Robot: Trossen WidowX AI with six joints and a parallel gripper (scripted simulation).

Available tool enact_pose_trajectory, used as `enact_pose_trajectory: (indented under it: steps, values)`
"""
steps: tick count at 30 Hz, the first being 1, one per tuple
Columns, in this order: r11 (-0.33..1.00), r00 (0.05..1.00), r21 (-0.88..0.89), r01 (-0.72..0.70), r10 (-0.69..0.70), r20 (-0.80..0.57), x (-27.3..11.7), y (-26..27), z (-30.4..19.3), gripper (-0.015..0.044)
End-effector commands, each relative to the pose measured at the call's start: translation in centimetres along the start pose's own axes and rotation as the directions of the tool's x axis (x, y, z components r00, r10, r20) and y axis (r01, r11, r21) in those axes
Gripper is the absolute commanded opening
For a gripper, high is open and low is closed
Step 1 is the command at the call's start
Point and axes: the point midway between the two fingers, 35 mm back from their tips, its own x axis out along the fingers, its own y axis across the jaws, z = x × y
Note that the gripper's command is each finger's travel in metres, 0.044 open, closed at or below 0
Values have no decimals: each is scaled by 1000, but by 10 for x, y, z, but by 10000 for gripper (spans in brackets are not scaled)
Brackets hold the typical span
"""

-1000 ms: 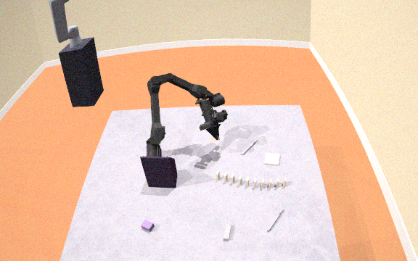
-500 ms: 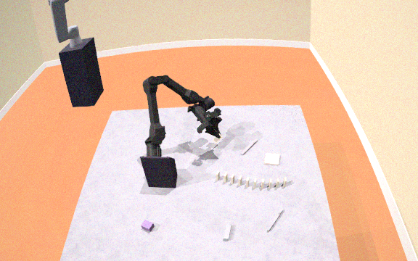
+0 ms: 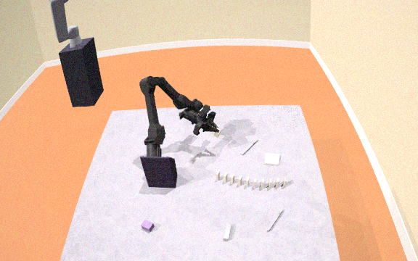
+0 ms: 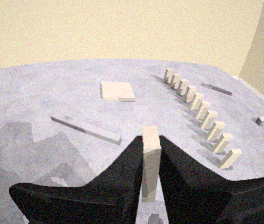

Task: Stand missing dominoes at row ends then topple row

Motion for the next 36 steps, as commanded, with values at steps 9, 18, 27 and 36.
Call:
enact_pose_trajectory:
  steps: [9, 18, 27, 36]
  values:
    - [978, 976, 166, -123, 89, 198, -27, 2, 10, 27]
    - [978, 976, 166, -123, 89, 198, -27, 2, 10, 27]
    - [978, 976, 166, -123, 89, 198, -27, 2, 10, 27]
    - [979, 977, 165, -121, 88, 195, -21, 8, -5, 27]
